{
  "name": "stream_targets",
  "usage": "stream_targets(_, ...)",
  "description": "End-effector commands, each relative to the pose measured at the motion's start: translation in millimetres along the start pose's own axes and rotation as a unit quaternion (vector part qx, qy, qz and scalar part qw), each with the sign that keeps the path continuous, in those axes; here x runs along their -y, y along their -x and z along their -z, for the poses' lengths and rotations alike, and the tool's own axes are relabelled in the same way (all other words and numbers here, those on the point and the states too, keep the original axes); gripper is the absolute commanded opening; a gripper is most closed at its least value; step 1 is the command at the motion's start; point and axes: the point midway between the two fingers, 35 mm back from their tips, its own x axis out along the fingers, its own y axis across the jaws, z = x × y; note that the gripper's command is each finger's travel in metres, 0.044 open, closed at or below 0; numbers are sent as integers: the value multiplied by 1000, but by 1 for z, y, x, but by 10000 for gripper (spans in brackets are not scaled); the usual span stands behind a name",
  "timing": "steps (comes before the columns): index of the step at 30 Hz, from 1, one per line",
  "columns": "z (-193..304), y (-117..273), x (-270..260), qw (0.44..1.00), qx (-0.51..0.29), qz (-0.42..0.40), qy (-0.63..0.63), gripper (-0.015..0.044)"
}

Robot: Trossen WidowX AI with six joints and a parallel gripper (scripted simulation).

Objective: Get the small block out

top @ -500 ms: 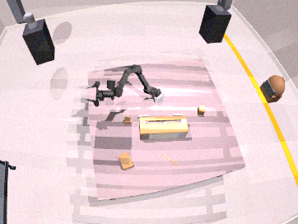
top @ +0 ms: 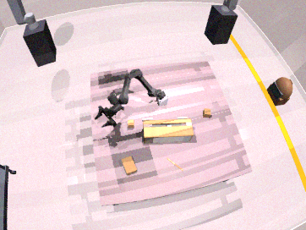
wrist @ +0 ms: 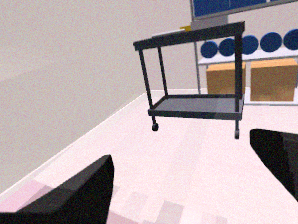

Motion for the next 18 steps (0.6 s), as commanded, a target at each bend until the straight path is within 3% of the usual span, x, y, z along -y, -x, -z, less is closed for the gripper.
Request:
stream_targets(1, 20, 4, -50, 990, -62, -69, -103, 400)
stream_targets(10, 69, 65, -179, 878, -293, -192, -327, 400)
stream_targets(18, 102, 167, -259, 730, -519, -182, -406, 400)
